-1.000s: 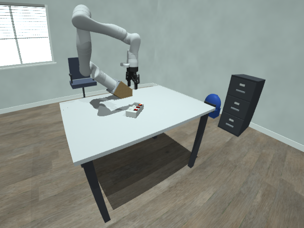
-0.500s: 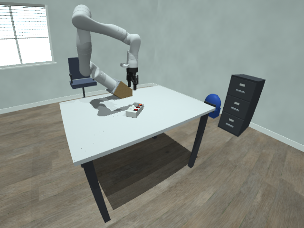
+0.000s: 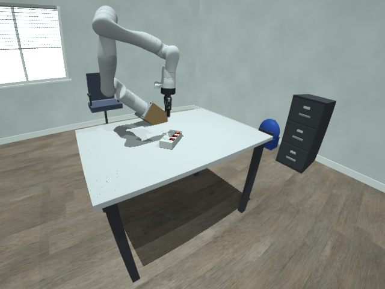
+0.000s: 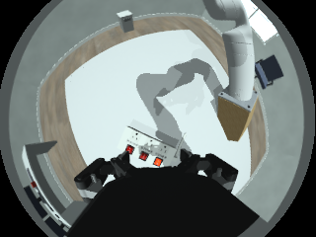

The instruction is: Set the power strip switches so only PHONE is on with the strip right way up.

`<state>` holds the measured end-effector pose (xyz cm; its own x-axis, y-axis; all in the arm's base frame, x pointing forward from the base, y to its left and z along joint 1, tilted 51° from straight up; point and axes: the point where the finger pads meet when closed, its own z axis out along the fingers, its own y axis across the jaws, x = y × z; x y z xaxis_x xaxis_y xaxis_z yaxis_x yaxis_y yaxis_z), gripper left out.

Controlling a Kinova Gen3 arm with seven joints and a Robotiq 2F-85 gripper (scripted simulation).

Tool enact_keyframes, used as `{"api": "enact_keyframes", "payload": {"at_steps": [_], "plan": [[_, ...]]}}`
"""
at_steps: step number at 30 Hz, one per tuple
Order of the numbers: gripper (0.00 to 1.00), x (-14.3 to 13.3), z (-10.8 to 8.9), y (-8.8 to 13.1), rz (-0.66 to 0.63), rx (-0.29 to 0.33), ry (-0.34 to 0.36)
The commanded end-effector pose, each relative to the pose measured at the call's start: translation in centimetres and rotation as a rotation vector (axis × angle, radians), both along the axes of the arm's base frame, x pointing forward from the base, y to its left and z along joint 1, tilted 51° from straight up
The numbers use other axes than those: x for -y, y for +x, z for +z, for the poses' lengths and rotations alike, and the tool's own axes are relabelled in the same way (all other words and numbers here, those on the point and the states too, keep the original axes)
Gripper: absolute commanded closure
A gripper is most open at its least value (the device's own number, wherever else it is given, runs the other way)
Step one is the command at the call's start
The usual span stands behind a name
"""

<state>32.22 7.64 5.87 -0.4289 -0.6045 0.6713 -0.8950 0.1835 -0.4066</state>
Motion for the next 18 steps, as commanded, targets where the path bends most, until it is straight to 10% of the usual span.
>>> {"api": "enact_keyframes", "payload": {"at_steps": [1, 18], "plan": [[0.00, -0.1, -0.5, 0.1, -0.060, 0.070, 0.018], [0.00, 1.3, -1.4, 1.7, -0.453, 0.536, 0.085]]}}
